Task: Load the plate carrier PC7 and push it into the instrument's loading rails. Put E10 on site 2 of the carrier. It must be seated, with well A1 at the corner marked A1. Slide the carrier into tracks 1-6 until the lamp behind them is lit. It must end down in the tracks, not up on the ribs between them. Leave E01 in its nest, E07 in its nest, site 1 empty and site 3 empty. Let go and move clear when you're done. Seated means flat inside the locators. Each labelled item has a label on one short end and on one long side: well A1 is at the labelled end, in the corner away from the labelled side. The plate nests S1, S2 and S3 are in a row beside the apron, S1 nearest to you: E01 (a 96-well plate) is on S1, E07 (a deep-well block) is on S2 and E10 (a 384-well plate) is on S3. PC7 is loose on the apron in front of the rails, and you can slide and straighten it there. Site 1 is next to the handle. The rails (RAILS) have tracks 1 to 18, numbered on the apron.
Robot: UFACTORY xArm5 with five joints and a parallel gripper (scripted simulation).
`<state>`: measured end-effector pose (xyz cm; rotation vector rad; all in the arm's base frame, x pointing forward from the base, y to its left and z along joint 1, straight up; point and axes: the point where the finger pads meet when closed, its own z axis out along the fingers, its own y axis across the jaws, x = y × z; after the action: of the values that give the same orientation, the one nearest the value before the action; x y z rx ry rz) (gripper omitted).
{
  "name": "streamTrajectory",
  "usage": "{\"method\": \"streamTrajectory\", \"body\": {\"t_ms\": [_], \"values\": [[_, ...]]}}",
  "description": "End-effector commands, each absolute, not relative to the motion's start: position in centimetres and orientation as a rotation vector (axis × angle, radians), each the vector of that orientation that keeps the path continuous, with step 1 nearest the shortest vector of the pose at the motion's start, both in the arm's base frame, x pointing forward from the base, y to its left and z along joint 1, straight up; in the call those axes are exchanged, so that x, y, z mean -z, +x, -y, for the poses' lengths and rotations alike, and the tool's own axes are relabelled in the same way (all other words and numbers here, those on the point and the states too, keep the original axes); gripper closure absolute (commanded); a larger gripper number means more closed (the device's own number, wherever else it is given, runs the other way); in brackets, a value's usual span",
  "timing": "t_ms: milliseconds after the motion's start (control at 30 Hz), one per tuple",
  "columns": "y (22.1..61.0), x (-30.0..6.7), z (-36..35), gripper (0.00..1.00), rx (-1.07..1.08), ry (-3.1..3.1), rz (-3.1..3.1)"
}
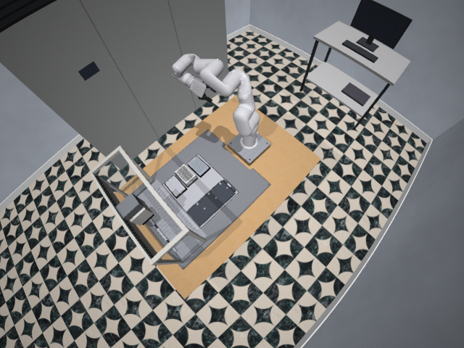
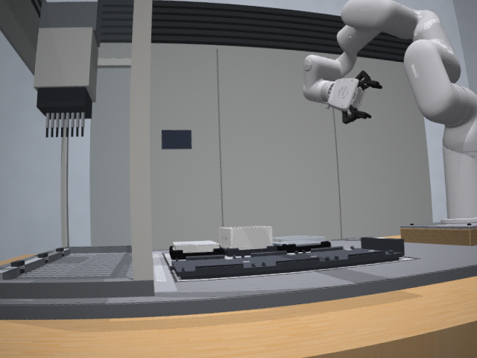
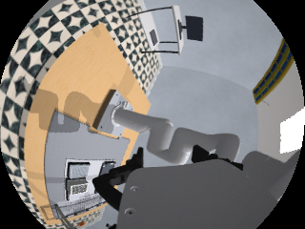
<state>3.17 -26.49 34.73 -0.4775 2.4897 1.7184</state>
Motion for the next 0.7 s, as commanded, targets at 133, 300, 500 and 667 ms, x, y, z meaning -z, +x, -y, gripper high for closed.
{"method": "streamTrajectory", "body": {"t_ms": [133,300,500,667], "values": [[3.2,-34.8,26.5,0.0,-1.714,-0.478,-2.492],[3.2,-34.8,26.5,0.0,-1.714,-0.478,-2.492],[3.2,-34.8,26.5,0.0,-1.714,-0.478,-2.492],[5.2,-33.9,26.5,0.0,-1.638,-0.667,-2.509]]}}
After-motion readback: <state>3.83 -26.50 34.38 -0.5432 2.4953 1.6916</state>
